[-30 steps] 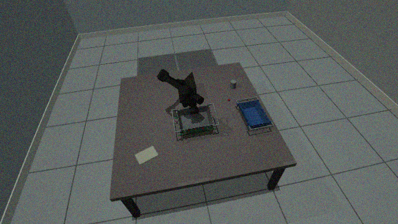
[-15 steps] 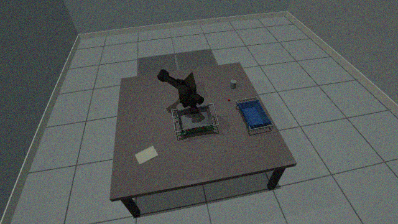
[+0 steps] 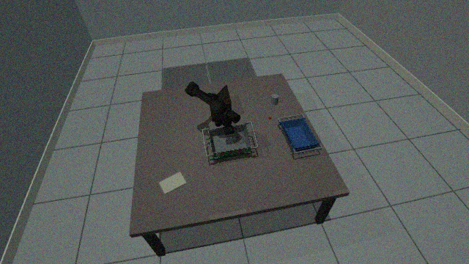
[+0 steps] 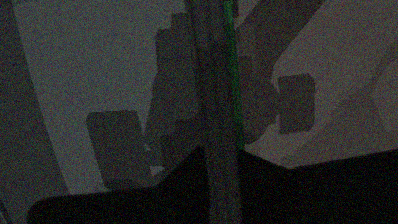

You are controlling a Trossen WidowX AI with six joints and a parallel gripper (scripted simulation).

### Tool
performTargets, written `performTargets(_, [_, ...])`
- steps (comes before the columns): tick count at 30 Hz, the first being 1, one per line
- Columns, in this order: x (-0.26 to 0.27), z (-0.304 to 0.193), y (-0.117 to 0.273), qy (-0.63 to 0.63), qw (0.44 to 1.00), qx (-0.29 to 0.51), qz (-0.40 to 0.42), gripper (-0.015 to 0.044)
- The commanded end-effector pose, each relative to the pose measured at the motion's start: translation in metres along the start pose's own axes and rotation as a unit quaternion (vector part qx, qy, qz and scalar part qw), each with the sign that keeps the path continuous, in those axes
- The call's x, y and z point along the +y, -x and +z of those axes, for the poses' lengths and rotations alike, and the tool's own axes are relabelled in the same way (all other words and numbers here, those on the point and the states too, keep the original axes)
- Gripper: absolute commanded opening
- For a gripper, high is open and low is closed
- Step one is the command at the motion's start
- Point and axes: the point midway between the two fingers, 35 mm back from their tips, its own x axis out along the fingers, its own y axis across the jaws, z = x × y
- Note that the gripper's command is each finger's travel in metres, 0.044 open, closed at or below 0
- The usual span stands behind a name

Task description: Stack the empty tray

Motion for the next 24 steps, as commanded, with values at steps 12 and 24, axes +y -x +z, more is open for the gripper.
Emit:
performTargets(12, [-0.001, 0.000, -0.001, 0.000, 1.000, 0.000, -0.001, 0.0000])
performTargets(24, [-0.008, 0.001, -0.013, 0.001, 1.000, 0.002, -0.013, 0.0000])
